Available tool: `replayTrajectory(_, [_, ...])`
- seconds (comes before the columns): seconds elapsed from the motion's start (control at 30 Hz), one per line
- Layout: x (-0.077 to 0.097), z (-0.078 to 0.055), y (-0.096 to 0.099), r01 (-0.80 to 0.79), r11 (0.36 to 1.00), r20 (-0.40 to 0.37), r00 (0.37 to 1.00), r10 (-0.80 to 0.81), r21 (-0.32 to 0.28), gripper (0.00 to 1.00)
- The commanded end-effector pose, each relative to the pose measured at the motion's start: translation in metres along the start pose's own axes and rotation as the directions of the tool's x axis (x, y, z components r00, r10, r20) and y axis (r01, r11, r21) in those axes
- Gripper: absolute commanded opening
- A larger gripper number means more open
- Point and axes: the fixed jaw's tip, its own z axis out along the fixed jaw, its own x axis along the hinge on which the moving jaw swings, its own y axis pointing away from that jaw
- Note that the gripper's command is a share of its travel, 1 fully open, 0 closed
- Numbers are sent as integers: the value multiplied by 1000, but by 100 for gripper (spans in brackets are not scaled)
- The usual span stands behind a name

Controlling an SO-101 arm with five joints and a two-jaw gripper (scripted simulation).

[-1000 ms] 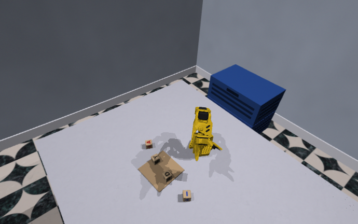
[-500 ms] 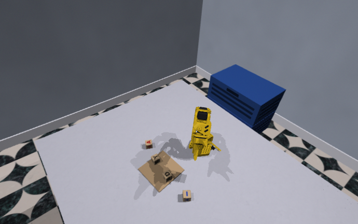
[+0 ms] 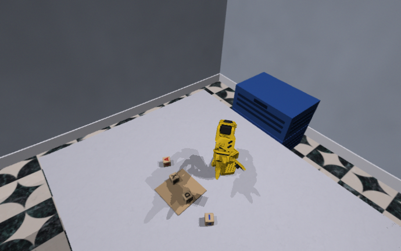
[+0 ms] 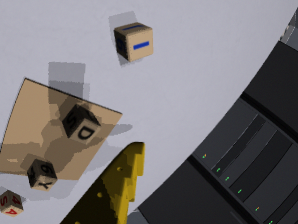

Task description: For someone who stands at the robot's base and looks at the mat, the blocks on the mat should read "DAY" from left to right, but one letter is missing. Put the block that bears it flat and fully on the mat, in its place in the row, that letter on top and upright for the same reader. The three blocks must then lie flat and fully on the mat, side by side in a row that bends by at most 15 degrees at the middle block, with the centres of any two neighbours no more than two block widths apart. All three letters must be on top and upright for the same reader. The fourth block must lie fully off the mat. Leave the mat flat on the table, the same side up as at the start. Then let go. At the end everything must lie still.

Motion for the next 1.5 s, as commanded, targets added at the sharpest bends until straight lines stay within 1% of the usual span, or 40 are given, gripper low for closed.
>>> replayTrajectory(0.0, [2,-4,-4,-30,999,-9,1000,30,28,100])
replayTrajectory(0.2, [3,-4,-3,-46,999,-12,999,46,26,100])
replayTrajectory(0.47, [7,-4,0,-156,988,-31,987,156,14,100])
replayTrajectory(0.77, [8,-4,1,-180,984,-36,983,180,12,100])
replayTrajectory(1.0, [13,-4,3,-279,960,-55,959,279,6,100])
replayTrajectory(1.3, [14,-4,4,-303,953,-60,951,302,5,100])
replayTrajectory(1.47, [16,-4,6,-367,930,-74,928,366,3,100])
